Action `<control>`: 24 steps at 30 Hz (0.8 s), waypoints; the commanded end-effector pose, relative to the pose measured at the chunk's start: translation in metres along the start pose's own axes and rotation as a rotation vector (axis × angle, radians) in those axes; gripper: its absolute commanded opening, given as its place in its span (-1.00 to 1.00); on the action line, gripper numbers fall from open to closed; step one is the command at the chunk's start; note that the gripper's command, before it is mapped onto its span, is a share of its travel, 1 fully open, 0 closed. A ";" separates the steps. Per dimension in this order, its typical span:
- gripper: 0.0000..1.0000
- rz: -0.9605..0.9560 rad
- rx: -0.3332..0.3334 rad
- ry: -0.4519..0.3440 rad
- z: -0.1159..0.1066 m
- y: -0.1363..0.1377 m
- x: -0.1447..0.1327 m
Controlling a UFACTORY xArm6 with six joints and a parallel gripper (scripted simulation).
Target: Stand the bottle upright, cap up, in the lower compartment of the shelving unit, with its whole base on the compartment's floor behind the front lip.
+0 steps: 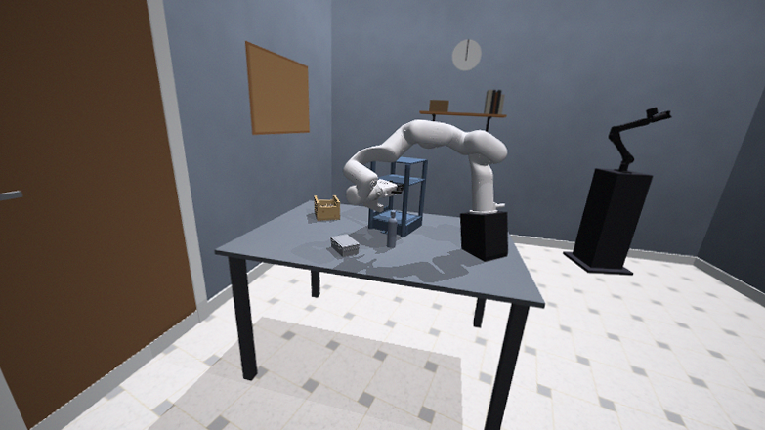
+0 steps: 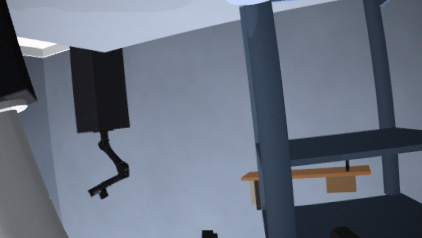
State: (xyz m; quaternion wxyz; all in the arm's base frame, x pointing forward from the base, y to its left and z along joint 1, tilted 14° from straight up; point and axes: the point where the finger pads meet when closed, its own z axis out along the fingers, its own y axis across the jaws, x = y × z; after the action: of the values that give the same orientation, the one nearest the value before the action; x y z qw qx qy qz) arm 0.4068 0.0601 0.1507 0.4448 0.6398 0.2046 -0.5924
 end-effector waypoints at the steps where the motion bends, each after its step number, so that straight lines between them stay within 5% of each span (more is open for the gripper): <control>1: 0.25 -0.018 -0.020 0.004 -0.001 0.001 -0.001; 24: 0.25 -0.105 -0.107 0.004 -0.001 0.000 0.000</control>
State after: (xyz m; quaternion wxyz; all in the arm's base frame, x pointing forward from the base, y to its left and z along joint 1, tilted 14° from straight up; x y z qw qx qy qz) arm 0.4070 0.0598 0.1497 0.4462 0.6054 0.2667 -0.6027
